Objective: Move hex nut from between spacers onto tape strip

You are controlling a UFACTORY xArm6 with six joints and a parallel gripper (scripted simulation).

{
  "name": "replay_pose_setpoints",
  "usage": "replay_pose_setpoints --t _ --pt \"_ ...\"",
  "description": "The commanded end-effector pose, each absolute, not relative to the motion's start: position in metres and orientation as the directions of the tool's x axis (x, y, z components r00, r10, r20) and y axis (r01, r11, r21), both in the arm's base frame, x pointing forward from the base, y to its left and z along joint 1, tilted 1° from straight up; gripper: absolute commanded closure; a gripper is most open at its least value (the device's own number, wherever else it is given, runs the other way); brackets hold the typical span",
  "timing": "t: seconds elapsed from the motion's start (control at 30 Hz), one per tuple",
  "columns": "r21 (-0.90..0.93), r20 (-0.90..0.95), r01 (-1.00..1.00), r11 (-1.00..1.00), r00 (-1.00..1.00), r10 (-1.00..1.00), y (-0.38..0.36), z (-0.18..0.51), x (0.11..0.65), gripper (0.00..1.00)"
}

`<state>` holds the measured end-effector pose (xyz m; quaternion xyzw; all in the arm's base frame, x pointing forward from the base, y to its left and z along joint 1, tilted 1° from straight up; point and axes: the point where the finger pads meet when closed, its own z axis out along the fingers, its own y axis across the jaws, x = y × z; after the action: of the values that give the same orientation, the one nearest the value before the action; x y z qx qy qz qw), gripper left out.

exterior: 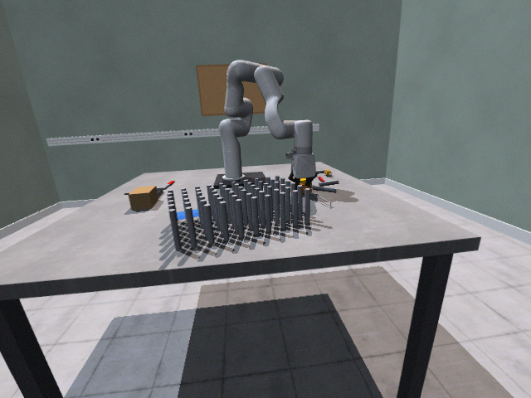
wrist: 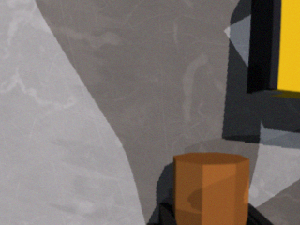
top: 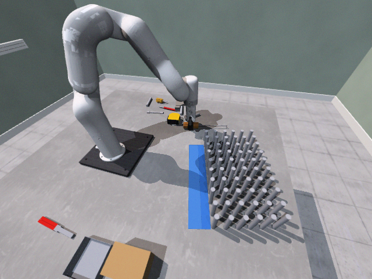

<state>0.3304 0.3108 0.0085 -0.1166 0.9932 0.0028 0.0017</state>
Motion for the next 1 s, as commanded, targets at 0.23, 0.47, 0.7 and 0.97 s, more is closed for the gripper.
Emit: replay_pose_setpoints --t 0.23,0.47,0.7,0.97 --pt "0.007 -0.007 -0.232 0.973 -0.973 -0.232 0.3119 0.0099 0.3316 1.00" --pt "0.007 -0.007 -0.232 0.973 -0.973 -0.232 0.3119 0.0099 0.3316 1.00" --pt "0.007 -0.007 -0.232 0.973 -0.973 -0.232 0.3119 0.0101 0.3316 1.00" --pt "0.007 -0.007 -0.232 0.973 -0.973 -0.232 0.3118 0.0170 0.3315 1.00"
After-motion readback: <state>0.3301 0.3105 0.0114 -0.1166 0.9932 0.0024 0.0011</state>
